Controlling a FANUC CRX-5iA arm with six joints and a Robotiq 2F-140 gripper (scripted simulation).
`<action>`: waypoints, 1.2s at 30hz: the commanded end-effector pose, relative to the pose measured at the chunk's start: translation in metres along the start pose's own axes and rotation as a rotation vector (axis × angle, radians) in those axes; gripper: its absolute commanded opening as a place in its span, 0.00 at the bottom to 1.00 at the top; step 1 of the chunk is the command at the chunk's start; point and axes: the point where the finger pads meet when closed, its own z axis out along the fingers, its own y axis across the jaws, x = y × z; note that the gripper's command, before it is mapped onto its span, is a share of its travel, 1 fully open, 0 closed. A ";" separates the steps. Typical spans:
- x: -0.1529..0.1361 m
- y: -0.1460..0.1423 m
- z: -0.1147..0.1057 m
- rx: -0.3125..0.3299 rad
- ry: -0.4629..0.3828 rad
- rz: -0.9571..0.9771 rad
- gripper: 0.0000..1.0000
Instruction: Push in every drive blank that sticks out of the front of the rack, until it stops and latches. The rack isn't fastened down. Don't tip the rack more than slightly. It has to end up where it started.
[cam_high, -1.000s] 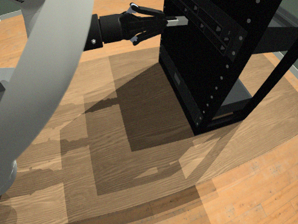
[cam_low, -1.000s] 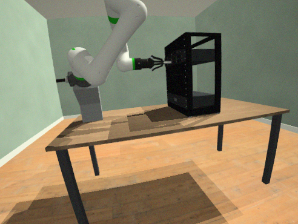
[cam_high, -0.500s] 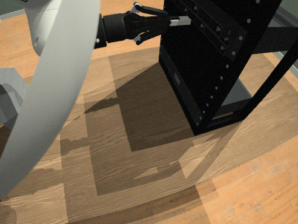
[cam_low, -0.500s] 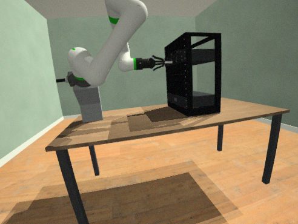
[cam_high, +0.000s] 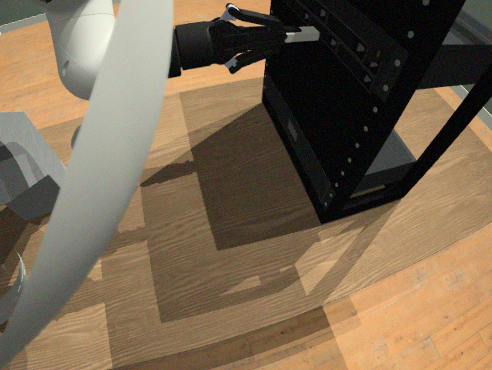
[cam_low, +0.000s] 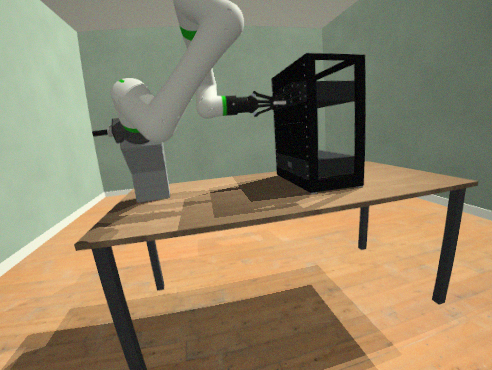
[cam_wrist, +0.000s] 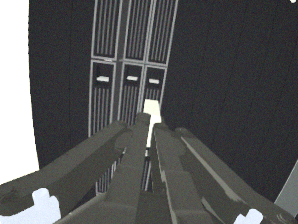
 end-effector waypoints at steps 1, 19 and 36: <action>0.000 -0.001 0.002 0.001 0.000 0.001 0.10; 0.000 -0.001 0.005 0.001 0.000 0.001 0.10; 0.000 -0.001 0.008 0.001 0.000 0.001 0.10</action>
